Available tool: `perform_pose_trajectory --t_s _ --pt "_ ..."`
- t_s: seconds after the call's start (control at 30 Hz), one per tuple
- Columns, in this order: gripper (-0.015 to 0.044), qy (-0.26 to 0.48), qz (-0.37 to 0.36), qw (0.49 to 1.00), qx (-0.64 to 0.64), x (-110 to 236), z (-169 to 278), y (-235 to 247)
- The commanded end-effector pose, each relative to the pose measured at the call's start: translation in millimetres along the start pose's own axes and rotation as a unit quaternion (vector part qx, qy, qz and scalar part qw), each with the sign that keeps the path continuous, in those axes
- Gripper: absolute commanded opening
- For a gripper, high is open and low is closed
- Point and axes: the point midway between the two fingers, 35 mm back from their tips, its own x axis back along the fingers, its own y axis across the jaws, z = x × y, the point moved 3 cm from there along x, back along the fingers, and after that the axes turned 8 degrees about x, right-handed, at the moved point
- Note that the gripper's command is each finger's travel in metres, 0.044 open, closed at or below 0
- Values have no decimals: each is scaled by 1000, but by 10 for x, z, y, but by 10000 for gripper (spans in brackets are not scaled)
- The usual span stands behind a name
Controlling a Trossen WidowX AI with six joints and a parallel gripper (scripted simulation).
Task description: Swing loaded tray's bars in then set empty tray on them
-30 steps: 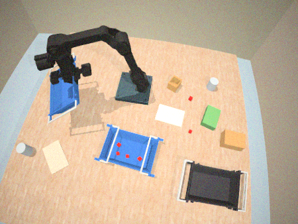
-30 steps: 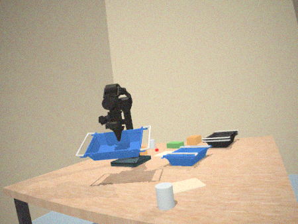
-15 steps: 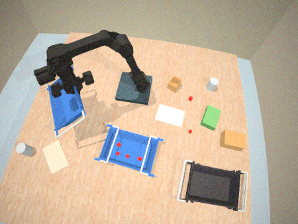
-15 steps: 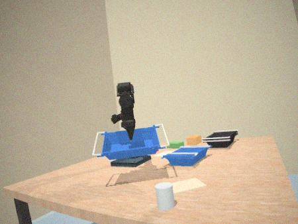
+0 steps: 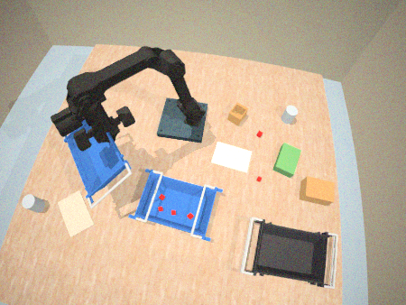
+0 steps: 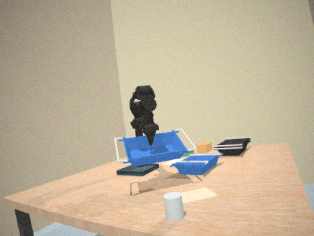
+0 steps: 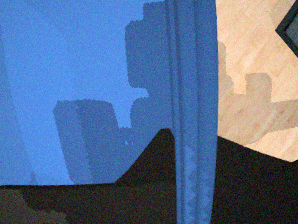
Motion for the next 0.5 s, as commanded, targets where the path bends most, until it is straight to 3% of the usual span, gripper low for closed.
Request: perform_pose_trajectory --t_s 0.0,0.47 --pt "0 -2 -7 1000 21 38 158 1" --pt "0 0 -7 995 96 38 701 -25"
